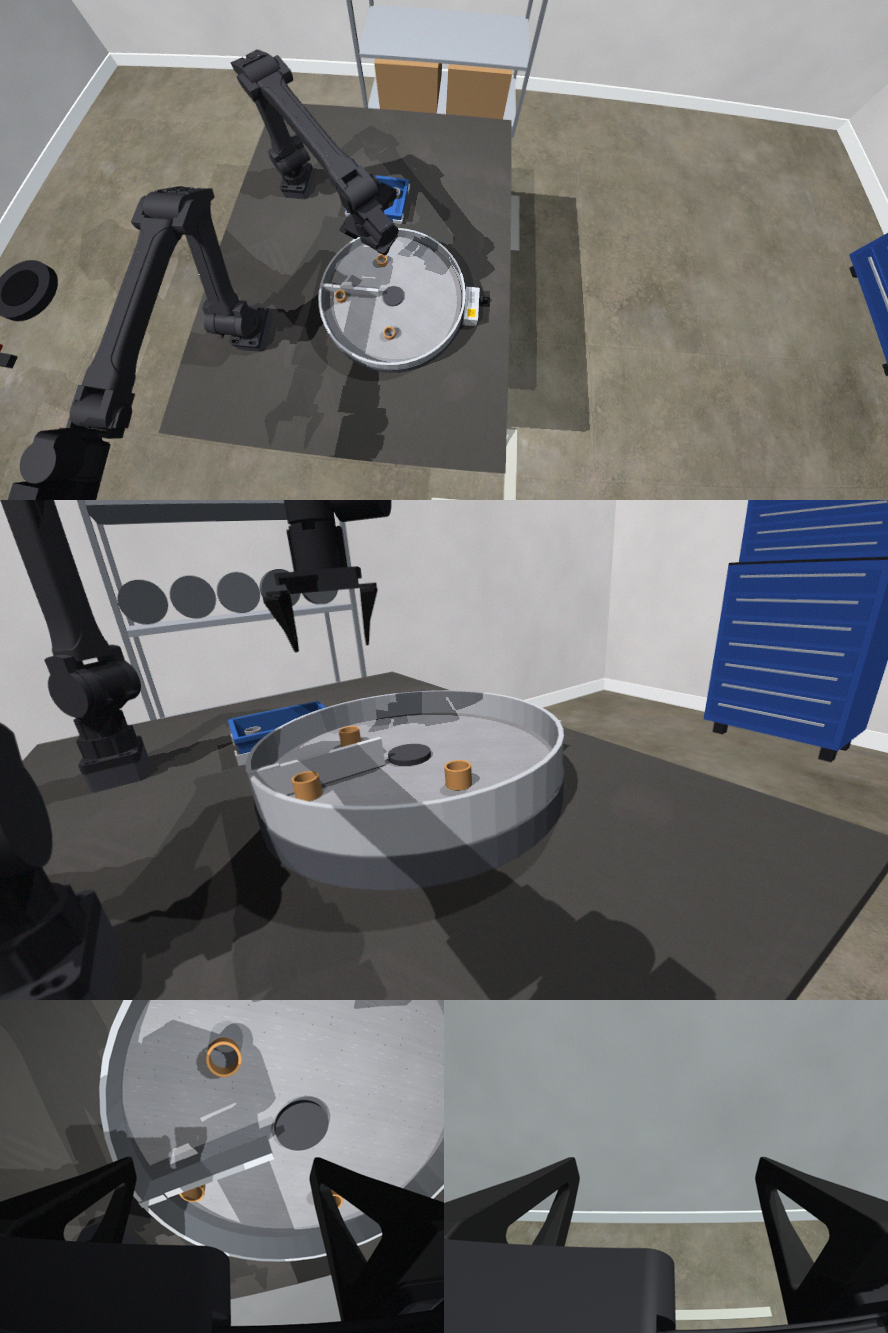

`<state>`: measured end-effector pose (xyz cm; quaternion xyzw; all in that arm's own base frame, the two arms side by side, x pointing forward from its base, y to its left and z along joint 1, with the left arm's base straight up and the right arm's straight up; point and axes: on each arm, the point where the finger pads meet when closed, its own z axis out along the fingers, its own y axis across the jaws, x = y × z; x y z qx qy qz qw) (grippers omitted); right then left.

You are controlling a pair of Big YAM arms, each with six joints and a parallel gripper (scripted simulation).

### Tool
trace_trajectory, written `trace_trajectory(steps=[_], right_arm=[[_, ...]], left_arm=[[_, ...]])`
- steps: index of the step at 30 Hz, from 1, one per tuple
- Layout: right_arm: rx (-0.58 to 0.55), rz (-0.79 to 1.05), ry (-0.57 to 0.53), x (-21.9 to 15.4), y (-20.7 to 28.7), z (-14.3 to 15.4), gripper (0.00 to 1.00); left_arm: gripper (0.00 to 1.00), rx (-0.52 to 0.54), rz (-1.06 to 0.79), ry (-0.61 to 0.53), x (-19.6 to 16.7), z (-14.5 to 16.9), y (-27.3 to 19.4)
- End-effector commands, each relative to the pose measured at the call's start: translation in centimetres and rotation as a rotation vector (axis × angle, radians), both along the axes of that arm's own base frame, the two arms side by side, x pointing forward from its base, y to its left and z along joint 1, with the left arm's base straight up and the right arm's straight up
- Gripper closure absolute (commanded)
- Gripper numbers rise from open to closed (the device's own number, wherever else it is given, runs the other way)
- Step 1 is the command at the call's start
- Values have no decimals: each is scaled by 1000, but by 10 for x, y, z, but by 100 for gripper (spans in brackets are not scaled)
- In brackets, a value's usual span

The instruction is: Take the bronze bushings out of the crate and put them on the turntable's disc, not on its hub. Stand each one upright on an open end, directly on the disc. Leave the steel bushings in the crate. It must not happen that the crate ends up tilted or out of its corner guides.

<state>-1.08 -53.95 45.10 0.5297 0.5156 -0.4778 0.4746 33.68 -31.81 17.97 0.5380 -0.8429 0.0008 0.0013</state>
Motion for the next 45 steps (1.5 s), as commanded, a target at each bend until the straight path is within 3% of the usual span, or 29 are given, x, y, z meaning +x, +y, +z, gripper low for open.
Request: trace_trajectory(steps=[1,4,11,45], right_arm=[[-93,-5,12,-2,-5,50,0],[-93,-5,12,-2,-5,50,0],[-93,-5,12,-2,-5,50,0],[-93,-5,12,-2,-5,50,0]], left_arm=[[0,-26,4,-36,19,28,-10],[0,21,4,15,6,1,2],[0,-15,5,-23,12,17,-3],[0,-15,5,-23,12,17,-3]])
